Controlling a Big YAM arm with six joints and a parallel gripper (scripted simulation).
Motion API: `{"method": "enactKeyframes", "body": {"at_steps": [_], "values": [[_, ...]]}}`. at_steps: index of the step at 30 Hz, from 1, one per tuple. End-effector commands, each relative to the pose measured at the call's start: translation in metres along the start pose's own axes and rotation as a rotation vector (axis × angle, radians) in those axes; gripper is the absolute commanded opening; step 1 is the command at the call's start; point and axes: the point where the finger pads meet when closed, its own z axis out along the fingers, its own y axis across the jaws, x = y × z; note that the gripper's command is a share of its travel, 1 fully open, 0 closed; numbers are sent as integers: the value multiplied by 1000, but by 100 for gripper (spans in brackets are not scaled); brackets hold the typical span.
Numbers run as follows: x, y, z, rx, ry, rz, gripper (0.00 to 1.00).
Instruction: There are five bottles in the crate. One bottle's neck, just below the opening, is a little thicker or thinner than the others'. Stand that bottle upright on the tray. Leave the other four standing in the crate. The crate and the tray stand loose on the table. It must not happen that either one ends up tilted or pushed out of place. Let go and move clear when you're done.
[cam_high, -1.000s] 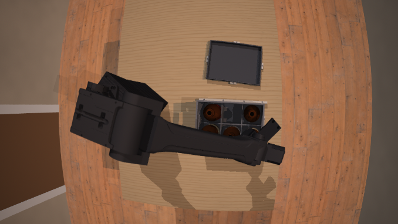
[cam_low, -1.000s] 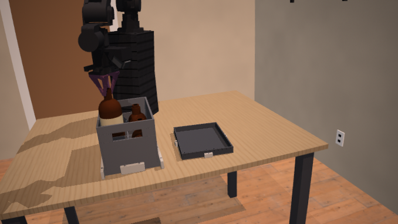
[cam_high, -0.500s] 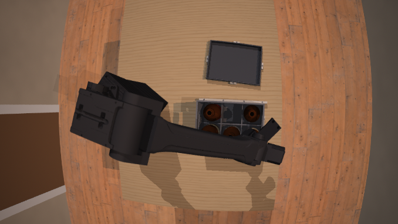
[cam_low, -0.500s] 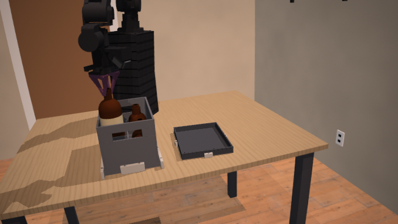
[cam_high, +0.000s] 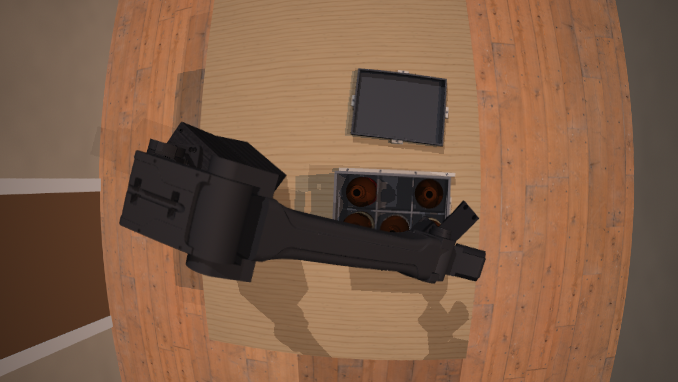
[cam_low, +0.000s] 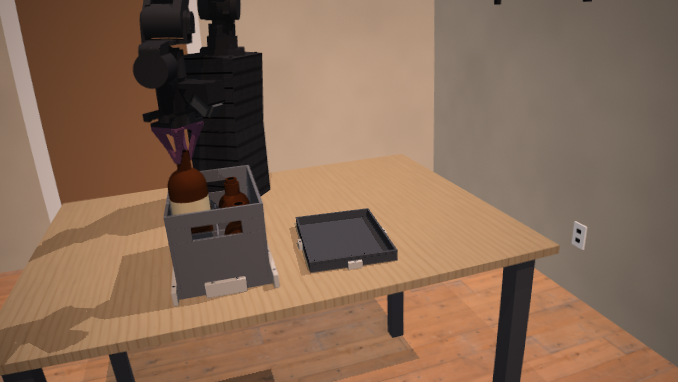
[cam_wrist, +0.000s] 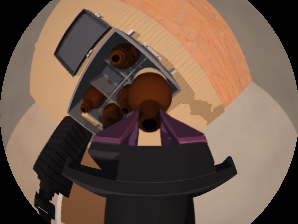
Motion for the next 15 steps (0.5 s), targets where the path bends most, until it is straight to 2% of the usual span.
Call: {"method": "enactKeyframes", "body": {"at_steps": [1, 15], "values": [[5, -11, -22, 23, -16, 6, 0], [2, -15, -27, 31, -20, 5, 0]]}}
